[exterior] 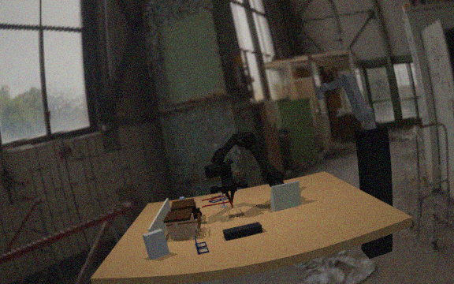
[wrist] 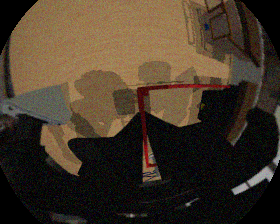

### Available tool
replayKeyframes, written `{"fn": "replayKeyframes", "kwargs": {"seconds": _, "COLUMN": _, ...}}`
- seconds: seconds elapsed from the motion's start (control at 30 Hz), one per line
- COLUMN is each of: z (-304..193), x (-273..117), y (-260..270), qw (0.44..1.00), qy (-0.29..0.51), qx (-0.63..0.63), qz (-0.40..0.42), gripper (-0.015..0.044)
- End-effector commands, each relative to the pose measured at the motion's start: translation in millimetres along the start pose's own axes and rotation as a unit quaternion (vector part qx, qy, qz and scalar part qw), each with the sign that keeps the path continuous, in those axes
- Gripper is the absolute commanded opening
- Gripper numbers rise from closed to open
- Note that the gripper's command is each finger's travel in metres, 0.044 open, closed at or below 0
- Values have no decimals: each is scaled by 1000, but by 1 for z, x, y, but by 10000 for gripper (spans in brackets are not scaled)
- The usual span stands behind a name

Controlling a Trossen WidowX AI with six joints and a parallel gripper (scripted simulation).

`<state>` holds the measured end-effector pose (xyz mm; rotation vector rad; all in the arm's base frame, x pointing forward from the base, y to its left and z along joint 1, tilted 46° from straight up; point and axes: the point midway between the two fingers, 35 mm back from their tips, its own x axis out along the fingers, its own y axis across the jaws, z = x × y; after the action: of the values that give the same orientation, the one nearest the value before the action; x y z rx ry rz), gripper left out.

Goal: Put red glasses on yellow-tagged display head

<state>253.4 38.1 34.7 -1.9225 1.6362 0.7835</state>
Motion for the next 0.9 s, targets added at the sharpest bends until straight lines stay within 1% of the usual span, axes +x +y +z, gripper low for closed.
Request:
{"fn": "replayKeyframes", "kwargs": {"seconds": 0.0, "z": 0, "x": 3, "y": 1, "qw": 1000, "qy": 3, "qx": -4, "qz": 1, "gripper": 0}}
{"fn": "replayKeyframes", "kwargs": {"seconds": 0.87, "z": 0, "x": 4, "y": -28, "qw": 1000, "qy": 1, "qx": -4, "qz": -6, "gripper": 0}}
